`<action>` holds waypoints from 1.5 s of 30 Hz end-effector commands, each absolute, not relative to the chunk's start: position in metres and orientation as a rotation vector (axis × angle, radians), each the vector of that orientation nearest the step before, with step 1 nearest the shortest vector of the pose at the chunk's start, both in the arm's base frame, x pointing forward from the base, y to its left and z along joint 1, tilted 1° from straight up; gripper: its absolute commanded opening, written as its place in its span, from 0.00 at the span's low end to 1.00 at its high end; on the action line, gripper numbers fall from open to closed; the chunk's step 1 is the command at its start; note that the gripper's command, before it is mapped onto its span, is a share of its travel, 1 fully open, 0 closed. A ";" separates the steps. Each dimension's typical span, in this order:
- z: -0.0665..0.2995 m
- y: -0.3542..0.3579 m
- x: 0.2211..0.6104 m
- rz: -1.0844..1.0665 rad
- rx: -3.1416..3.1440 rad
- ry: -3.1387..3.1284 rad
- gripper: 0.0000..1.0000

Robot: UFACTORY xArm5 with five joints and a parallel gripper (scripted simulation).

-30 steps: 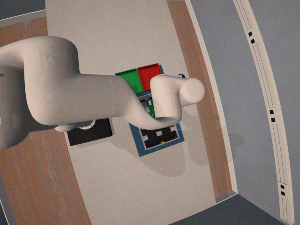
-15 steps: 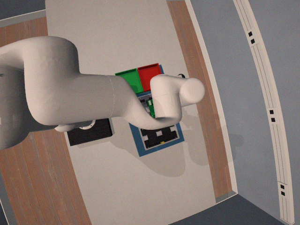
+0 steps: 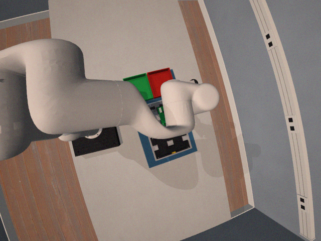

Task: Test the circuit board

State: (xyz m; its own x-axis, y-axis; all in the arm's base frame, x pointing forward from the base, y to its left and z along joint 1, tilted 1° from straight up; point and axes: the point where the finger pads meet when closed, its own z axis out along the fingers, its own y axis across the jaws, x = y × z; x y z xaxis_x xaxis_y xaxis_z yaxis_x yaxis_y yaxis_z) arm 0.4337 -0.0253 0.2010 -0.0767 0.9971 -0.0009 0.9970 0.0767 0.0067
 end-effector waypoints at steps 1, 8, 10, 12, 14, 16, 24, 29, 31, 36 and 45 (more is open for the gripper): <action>0.202 -0.025 0.435 0.011 2.129 2.299 0.28; 0.201 -0.025 0.435 0.011 2.129 2.299 0.28; 0.200 -0.025 0.435 0.011 2.129 2.299 0.28; 0.200 -0.025 0.435 0.011 2.129 2.299 0.28; 0.200 -0.025 0.435 0.011 2.129 2.299 0.28; 0.200 -0.025 0.435 0.011 2.129 2.299 0.28; 0.200 -0.025 0.435 0.011 2.129 2.299 0.00; 0.200 -0.025 0.435 0.011 2.129 2.299 0.00; 0.200 -0.025 0.435 0.011 2.129 2.299 0.00; 0.200 -0.025 0.435 0.011 2.129 2.299 0.00; 0.200 -0.025 0.435 0.011 2.129 2.299 0.00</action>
